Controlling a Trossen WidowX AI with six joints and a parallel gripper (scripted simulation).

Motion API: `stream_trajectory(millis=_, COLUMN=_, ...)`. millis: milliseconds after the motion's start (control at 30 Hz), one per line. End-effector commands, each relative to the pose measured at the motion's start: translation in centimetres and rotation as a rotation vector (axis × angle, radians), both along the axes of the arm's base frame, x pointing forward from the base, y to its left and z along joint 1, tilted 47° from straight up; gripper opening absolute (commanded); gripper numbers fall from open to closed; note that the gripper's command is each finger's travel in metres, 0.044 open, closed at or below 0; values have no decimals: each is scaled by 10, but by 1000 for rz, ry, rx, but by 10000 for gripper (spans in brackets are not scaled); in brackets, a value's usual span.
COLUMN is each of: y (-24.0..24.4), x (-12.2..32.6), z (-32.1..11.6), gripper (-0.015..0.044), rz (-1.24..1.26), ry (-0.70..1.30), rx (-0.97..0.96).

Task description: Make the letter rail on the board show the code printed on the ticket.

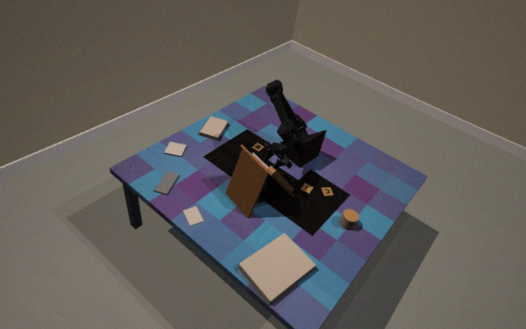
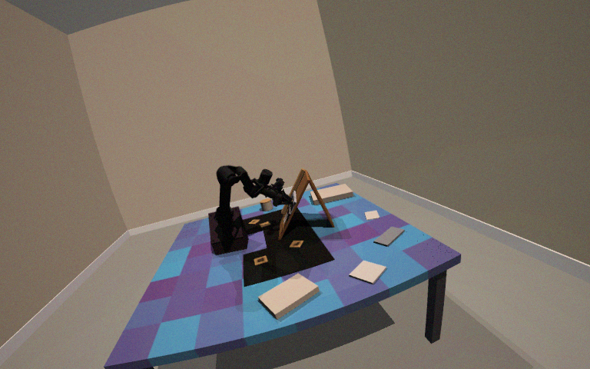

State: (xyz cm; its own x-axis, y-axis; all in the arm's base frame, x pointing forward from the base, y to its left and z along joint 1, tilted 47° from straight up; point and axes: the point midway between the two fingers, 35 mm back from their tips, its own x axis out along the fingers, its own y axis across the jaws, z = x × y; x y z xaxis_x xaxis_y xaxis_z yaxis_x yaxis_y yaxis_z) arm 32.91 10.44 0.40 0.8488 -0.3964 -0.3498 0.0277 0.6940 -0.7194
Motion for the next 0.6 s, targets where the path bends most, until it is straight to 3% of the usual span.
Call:
stream_trajectory(millis=0, y=3, x=1, z=-2, gripper=0, rz=-3, ry=-5, rx=4)
stream_trajectory(millis=567, y=9, x=1, z=-9, gripper=0, rz=-3, ry=-5, rx=5)
